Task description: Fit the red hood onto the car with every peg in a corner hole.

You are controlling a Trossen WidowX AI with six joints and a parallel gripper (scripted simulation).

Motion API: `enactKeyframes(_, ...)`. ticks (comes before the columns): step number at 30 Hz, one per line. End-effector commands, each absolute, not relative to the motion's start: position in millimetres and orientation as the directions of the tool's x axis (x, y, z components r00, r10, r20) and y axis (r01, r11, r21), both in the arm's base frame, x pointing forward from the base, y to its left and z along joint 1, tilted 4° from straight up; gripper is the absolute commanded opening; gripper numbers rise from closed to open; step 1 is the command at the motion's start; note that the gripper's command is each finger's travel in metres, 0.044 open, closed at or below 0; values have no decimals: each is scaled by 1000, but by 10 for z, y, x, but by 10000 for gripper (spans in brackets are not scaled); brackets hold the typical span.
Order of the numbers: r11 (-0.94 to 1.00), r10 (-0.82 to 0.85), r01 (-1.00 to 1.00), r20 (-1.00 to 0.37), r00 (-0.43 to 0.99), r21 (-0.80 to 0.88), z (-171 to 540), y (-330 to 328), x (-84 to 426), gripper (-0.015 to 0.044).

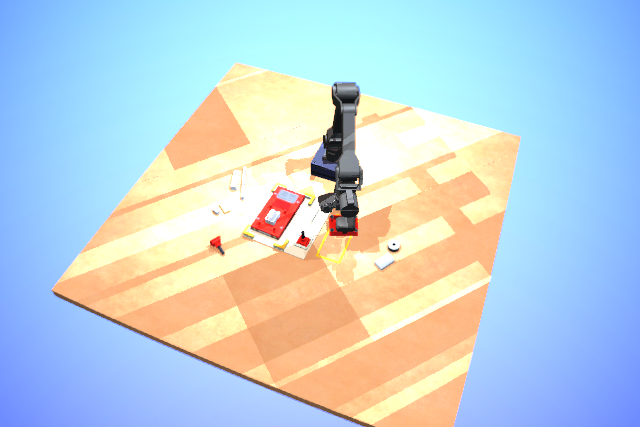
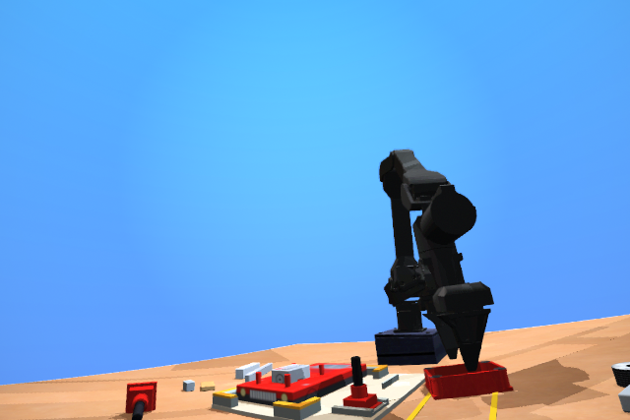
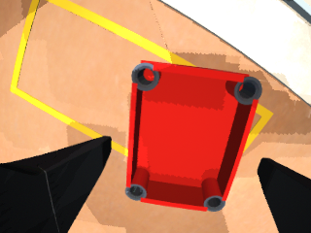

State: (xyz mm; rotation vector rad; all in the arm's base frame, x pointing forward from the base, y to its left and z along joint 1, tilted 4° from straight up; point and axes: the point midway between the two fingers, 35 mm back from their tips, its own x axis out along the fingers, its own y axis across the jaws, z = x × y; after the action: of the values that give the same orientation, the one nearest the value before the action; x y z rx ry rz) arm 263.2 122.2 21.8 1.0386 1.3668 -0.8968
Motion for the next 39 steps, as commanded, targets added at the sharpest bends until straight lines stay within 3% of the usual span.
enactKeyframes(1, 315, 79, 947, -996, 36, 59, 199, 1222, 2637, 440)
enactKeyframes(28, 315, 79, 947, -996, 35, 59, 65, 1231, 2639, 440)
enactKeyframes(32, 318, 82, 946, -996, 32, 57, 80, 1232, 2635, 335)
enactKeyframes(39, 318, 82, 946, -996, 32, 57, 80, 1232, 2635, 288)
